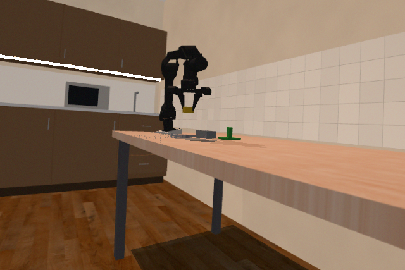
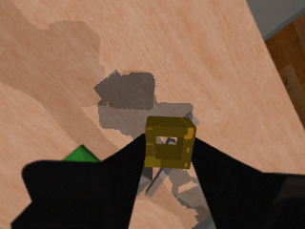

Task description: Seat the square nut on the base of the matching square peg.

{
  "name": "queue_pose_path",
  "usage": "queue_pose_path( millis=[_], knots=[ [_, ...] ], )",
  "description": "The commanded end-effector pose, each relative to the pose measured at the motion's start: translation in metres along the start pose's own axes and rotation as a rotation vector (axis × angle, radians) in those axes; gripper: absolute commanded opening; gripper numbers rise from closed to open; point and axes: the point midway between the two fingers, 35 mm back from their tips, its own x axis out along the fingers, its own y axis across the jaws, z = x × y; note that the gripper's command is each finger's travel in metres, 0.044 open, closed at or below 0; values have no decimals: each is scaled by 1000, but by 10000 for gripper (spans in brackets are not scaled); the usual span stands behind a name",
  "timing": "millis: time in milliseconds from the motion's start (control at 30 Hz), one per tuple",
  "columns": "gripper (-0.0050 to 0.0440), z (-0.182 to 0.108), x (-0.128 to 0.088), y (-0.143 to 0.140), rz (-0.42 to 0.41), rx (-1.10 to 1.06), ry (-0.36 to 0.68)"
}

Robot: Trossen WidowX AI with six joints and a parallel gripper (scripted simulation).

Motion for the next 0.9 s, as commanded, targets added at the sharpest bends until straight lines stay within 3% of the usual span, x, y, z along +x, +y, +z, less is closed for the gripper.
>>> queue_pose_path(
  millis=[0,867],
  knots=[
    [-50,2,-16,-2,18,13,-29],
    [-50,-29,-7,57,24,-193,-24]
  ],
)
